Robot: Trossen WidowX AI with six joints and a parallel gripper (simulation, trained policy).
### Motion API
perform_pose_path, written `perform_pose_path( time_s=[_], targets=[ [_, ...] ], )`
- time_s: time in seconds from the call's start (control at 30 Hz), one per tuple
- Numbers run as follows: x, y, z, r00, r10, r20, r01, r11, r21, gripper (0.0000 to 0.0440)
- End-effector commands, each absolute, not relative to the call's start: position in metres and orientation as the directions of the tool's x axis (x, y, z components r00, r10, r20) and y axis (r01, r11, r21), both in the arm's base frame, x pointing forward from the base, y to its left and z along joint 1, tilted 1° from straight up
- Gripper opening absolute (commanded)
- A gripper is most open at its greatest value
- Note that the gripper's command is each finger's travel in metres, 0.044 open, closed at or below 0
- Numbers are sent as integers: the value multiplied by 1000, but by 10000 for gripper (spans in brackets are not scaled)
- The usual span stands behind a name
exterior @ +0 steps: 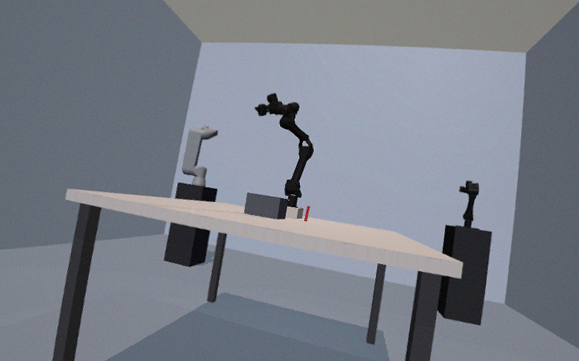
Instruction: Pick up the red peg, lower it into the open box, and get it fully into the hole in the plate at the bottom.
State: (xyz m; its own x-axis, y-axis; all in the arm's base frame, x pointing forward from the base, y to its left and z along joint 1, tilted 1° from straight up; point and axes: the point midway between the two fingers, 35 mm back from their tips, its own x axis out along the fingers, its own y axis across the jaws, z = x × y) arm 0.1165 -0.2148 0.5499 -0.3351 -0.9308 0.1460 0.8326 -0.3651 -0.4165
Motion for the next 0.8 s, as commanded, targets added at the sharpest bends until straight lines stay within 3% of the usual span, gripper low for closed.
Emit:
perform_pose_path(
  time_s=[0.0, 0.07, 0.37, 0.77],
  targets=[
    [121, -215, 549, -322, -934, 154, 841, -357, -407, 423],
    [135, -215, 548, -279, -944, 175, 860, -327, -392, 440],
    [224, -196, 519, 31, -978, 205, 923, -51, -381, 440],
    [317, -139, 455, 423, -898, 119, 860, 357, -363, 440]
  ],
)
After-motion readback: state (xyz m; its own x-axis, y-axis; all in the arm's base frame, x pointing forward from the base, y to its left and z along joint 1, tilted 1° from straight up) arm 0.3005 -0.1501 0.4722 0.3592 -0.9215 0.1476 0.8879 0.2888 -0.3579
